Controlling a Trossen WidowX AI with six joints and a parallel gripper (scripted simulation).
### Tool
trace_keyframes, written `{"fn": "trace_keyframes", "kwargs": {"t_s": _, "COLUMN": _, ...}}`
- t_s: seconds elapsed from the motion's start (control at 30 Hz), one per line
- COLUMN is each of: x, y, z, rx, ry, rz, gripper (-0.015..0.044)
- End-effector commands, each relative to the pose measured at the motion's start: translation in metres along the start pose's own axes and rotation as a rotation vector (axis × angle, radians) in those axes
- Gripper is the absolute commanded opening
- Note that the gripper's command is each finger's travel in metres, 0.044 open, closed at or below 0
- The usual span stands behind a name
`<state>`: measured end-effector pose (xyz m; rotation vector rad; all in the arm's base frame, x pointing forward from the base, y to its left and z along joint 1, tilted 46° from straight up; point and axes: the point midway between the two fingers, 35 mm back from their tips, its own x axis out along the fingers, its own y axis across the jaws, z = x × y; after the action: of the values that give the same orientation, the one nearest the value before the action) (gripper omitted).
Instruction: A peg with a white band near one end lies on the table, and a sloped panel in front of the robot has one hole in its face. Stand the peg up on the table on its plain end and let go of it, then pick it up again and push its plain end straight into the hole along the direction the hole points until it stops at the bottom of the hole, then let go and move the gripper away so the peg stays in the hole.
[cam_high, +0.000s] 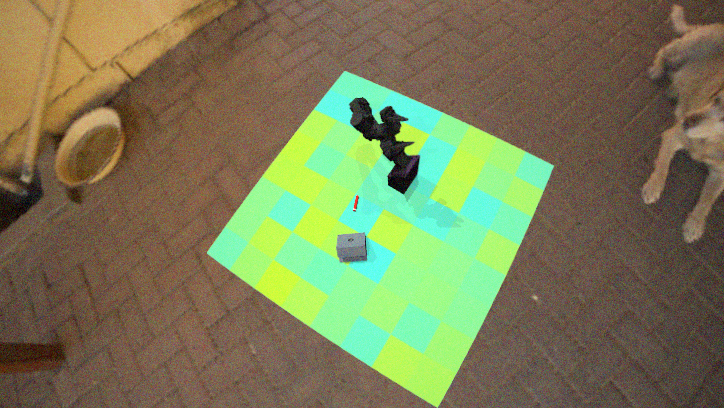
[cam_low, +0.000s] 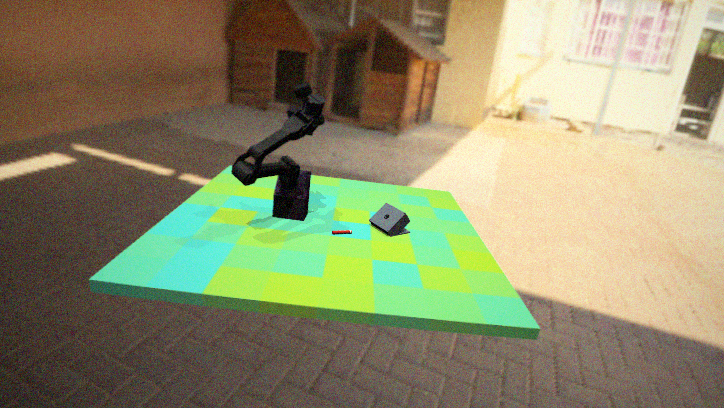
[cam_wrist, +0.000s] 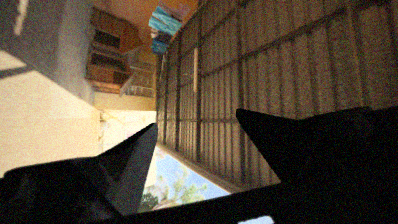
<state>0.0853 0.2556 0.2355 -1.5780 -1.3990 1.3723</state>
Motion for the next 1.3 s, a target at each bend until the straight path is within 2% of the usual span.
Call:
{"fn": "trace_keyframes", "kwargs": {"t_s": 0.0, "x": 0.000, "y": 0.012, "z": -0.015, "rx": 0.099, "ry": 0.060, "rz": 0.058, "gripper": 0.0440}}
{"fn": "trace_keyframes", "kwargs": {"t_s": 0.63, "x": -0.022, "y": 0.086, "z": -0.078, "rx": 0.576, "ry": 0.392, "rz": 0.314, "gripper": 0.0440}}
{"fn": "trace_keyframes", "kwargs": {"t_s": 1.27, "x": -0.074, "y": 0.163, "z": -0.117, "rx": 1.022, "ry": 0.780, "rz": 0.514, "gripper": 0.0440}}
